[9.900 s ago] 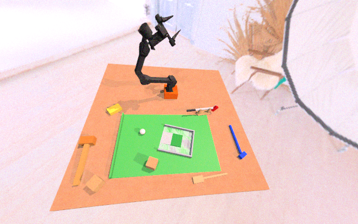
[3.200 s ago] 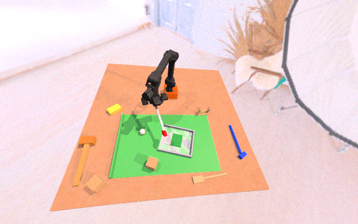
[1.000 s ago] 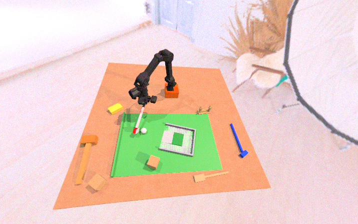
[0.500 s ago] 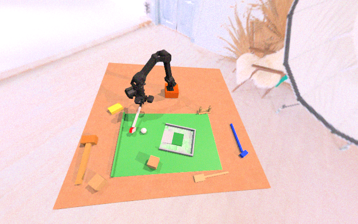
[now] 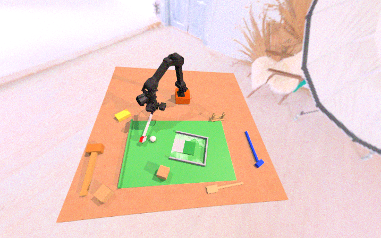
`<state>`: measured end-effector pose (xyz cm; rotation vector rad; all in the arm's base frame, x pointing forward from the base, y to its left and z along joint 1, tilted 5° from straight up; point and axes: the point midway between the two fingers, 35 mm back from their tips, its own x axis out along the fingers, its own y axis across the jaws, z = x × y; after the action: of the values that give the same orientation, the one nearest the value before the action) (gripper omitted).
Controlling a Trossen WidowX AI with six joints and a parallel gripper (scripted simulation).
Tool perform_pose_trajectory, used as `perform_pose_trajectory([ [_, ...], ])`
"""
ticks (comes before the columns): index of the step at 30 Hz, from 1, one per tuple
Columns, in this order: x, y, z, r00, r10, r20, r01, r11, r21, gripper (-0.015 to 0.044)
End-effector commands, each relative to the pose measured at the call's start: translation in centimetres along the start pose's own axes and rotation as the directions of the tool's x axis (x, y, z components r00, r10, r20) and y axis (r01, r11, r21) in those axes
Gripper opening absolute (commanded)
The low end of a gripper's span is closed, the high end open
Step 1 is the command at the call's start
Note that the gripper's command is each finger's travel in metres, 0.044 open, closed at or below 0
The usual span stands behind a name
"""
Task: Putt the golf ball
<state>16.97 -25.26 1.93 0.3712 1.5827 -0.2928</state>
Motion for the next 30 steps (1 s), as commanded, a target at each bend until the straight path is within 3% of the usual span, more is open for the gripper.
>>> perform_pose_trajectory([
  [1,-0.2,5.4,0.5,1.000,0.003,0.006,-0.003,1.000,-0.019,0.0000],
  [7,-0.1,11.3,-0.4,1.000,0.007,0.006,-0.007,1.000,-0.021,0.0000],
  [14,-0.6,11.3,-0.4,1.000,0.007,0.006,-0.007,1.000,-0.021,0.0000],
  [25,-6.0,11.2,-0.5,1.000,0.006,0.006,-0.006,1.000,-0.020,0.0000],
  [30,-5.2,11.2,-0.6,1.000,0.004,-0.005,-0.004,1.000,-0.024,0.0000],
])
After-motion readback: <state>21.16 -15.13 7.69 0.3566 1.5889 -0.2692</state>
